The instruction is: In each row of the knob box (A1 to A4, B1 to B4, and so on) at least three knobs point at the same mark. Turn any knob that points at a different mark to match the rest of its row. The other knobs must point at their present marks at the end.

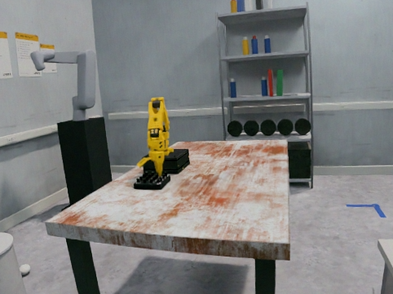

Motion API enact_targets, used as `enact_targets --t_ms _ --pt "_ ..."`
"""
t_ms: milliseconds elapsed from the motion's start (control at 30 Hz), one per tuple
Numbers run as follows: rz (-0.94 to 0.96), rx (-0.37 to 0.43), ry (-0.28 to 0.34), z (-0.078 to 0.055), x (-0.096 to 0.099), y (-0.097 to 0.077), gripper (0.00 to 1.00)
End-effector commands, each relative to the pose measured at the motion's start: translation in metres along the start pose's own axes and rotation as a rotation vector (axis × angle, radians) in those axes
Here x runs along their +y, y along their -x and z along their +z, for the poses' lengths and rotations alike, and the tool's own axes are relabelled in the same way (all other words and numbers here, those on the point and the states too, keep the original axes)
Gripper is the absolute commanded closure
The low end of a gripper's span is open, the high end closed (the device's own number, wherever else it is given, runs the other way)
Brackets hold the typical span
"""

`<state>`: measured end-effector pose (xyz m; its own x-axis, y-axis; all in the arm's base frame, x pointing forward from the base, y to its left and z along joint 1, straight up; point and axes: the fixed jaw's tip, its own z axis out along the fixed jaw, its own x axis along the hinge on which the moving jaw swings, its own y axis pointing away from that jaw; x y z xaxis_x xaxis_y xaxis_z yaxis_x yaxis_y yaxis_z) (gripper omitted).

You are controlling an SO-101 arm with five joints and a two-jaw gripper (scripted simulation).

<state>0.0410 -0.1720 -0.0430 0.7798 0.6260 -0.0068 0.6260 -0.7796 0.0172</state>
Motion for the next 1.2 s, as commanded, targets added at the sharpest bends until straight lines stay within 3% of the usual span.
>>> enact_targets --t_ms 0,733,1167 --pt "0.012 0.006 -0.015 0.0016 -0.0045 -0.0008 0.95" --pt "0.012 0.006 -0.015 0.0012 -0.0037 -0.0008 0.92" --pt "0.012 0.006 -0.015 -0.0075 -0.0027 -0.0003 0.92"
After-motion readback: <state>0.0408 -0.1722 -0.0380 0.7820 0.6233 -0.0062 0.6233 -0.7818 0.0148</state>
